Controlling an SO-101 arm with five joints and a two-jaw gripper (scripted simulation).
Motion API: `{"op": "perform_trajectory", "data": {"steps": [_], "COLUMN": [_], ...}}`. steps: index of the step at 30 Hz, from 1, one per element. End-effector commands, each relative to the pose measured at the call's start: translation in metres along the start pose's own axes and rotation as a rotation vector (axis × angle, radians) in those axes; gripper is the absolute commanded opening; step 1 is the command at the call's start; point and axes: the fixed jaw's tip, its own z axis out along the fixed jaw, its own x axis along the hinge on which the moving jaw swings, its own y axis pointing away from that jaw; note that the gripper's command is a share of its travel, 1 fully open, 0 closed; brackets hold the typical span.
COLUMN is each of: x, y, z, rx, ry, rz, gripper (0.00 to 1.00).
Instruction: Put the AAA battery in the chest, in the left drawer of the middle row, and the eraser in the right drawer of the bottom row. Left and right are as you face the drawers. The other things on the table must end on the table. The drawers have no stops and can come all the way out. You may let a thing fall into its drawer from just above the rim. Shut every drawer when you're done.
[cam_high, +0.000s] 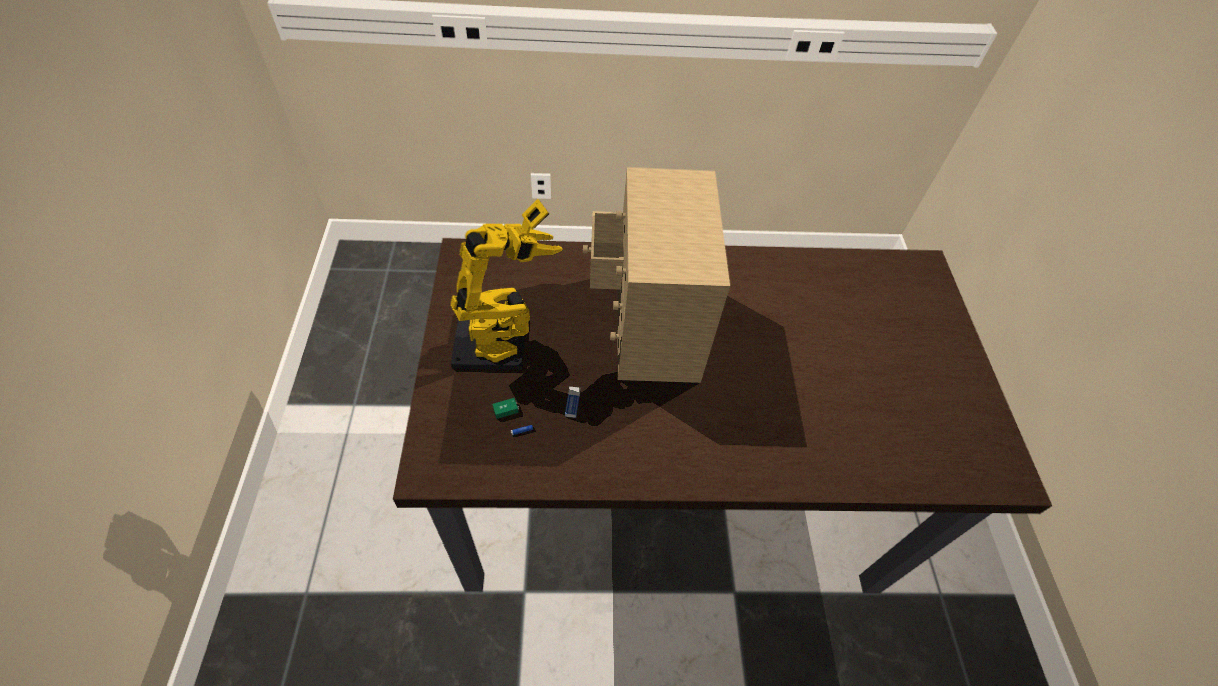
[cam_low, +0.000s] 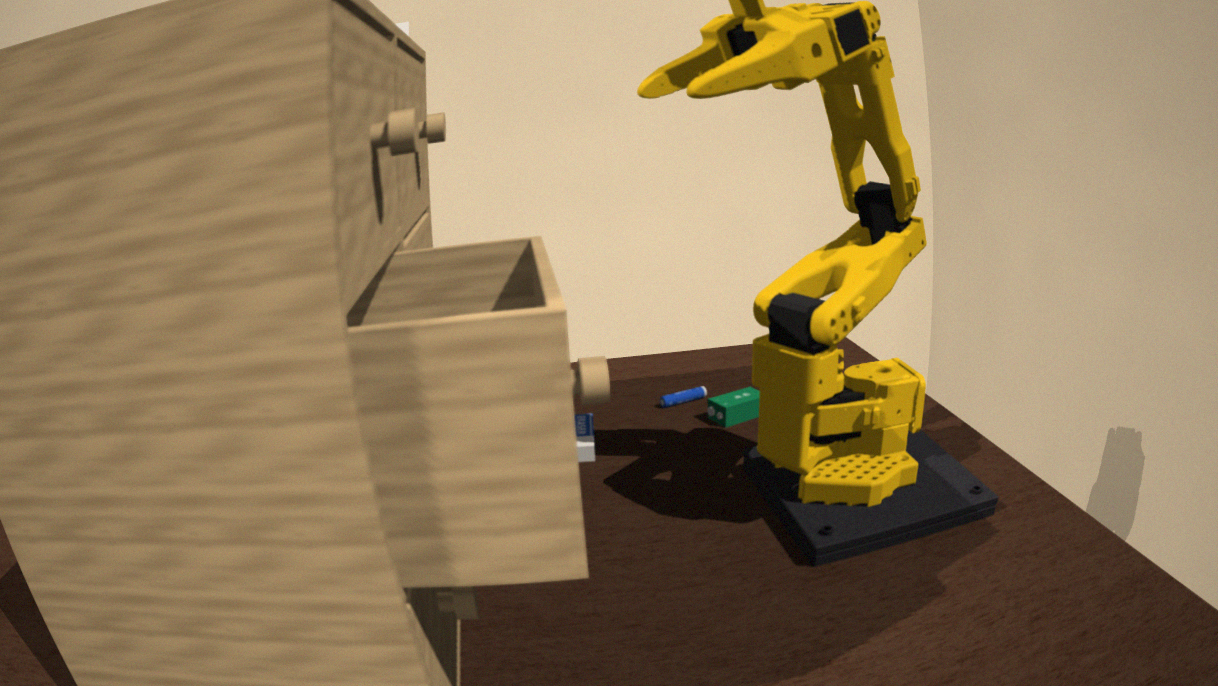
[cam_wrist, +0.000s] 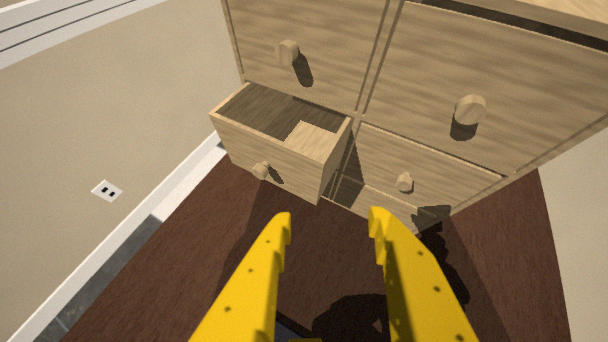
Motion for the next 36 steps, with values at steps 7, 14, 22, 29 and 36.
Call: {"op": "perform_trajectory", "data": {"steps": [7, 14, 22, 29, 36], "x": [0.002, 0.005, 0.01, 0.017, 0.023], "y": [-0.032, -0.058, -0.078, -0.097, -0.109], "z": [-0.001, -0.009, -0.02, -0.037, -0.052], "rx": [0.252, 0.466, 0.649, 0.863, 1.015], "ry": [0.014, 0.019, 0.024, 0.029, 0.032], "rz": [0.103, 0.186, 0.257, 0.339, 0.398], "gripper": [0.19, 0.19, 0.19, 0.19, 0.19]}}
